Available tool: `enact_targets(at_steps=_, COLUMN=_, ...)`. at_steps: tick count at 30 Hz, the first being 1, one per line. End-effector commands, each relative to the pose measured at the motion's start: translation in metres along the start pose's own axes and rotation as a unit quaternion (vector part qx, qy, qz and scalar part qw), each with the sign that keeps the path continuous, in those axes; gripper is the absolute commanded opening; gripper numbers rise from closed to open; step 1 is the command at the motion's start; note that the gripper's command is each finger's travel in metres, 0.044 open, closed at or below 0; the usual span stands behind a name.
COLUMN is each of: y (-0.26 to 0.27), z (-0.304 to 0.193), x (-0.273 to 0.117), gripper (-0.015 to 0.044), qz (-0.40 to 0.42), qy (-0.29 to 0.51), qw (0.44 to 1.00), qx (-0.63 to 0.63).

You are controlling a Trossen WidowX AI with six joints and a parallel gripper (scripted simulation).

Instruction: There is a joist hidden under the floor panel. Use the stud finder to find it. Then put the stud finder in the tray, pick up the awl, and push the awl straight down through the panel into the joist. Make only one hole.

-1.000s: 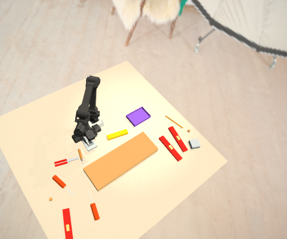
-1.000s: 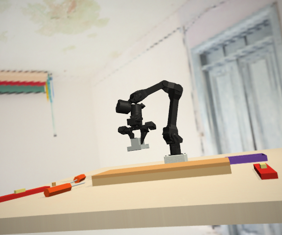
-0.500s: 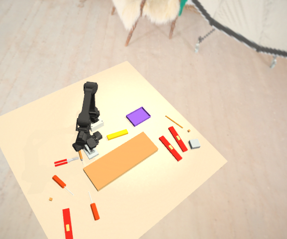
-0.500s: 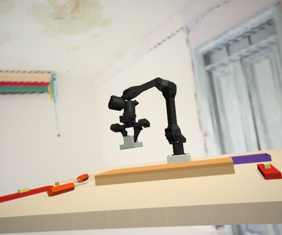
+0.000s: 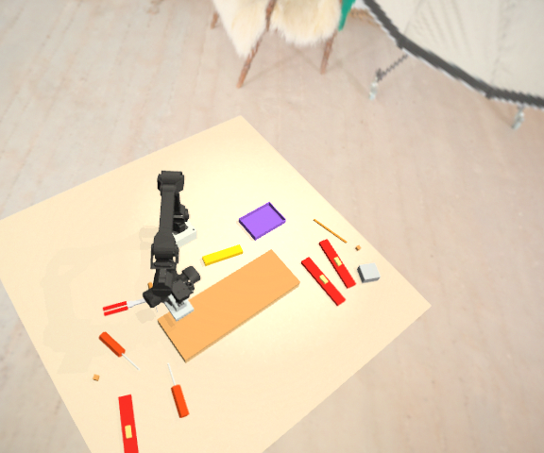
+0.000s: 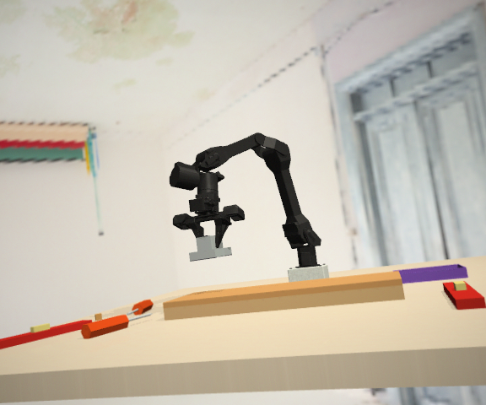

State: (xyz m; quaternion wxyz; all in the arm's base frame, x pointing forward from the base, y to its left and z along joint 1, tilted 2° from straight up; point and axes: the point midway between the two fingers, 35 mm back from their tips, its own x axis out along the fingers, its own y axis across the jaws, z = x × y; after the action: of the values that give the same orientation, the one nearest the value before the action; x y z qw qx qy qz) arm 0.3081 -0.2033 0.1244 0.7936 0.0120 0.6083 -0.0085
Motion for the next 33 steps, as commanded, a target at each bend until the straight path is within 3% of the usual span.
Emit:
enact_targets(at_steps=1, y=-0.004, z=0.024, x=0.005, gripper=0.0000, qz=-0.004, qy=-0.006, qw=1.000, qx=-0.003)
enact_targets(at_steps=9, y=-0.006, z=0.055, x=0.022, gripper=0.0000, qz=-0.003, qy=-0.008, qw=1.000, qx=-0.009)
enact_targets(at_steps=33, y=-0.008, z=0.051, x=0.047, gripper=0.0000, qz=-0.003, qy=-0.008, qw=1.000, qx=-0.009)
